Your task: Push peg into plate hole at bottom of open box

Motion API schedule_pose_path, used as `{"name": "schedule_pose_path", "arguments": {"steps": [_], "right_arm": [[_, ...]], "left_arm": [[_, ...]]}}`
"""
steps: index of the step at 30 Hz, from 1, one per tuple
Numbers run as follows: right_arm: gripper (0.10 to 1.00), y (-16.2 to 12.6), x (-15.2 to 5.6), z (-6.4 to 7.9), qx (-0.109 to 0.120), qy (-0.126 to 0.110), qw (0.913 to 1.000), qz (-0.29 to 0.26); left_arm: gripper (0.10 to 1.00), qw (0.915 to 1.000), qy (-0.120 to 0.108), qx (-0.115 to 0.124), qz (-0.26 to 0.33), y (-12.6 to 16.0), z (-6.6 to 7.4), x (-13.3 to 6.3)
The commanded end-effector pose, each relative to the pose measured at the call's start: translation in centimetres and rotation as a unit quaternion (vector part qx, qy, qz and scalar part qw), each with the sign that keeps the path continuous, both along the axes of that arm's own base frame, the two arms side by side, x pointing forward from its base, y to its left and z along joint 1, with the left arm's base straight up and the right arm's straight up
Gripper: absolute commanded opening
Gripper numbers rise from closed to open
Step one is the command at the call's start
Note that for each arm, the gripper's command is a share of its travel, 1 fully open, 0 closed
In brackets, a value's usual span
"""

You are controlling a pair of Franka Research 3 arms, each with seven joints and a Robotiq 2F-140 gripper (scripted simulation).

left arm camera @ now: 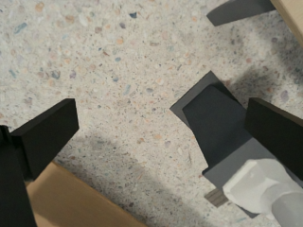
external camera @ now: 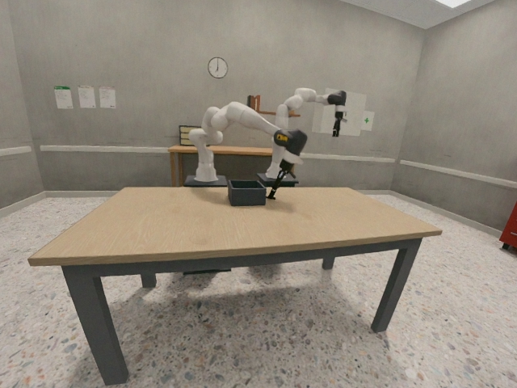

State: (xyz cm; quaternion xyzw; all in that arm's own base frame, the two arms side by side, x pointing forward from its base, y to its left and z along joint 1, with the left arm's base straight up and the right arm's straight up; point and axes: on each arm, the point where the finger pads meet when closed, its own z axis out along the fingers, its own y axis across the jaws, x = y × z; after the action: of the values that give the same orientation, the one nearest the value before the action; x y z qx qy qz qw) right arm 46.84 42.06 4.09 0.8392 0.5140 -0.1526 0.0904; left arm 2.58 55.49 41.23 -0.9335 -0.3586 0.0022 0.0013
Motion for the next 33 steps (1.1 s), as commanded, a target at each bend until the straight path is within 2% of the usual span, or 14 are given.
{"name": "schedule_pose_path", "arguments": {"steps": [1,15,16,33], "right_arm": [[0.327,0.23,0.14,-0.38,0.002,-0.004,1.0,-0.001],[0.327,0.23,0.14,-0.45,0.002,-0.004,1.0,-0.001],[0.099,0.23,0.14,-0.45,0.002,-0.004,1.0,-0.001],[0.099,0.23,0.14,-0.45,0.002,-0.004,1.0,-0.001]], "left_arm": [[1.0,1.0,-0.002,0.0,0.003,-0.1,0.07,0.02],[1.0,1.0,-0.002,0.0,0.003,-0.1,0.07,0.02],[1.0,1.0,-0.002,0.0,0.003,-0.1,0.07,0.02],[1.0,1.0,-0.002,0.0,0.003,-0.1,0.07,0.02]]}}
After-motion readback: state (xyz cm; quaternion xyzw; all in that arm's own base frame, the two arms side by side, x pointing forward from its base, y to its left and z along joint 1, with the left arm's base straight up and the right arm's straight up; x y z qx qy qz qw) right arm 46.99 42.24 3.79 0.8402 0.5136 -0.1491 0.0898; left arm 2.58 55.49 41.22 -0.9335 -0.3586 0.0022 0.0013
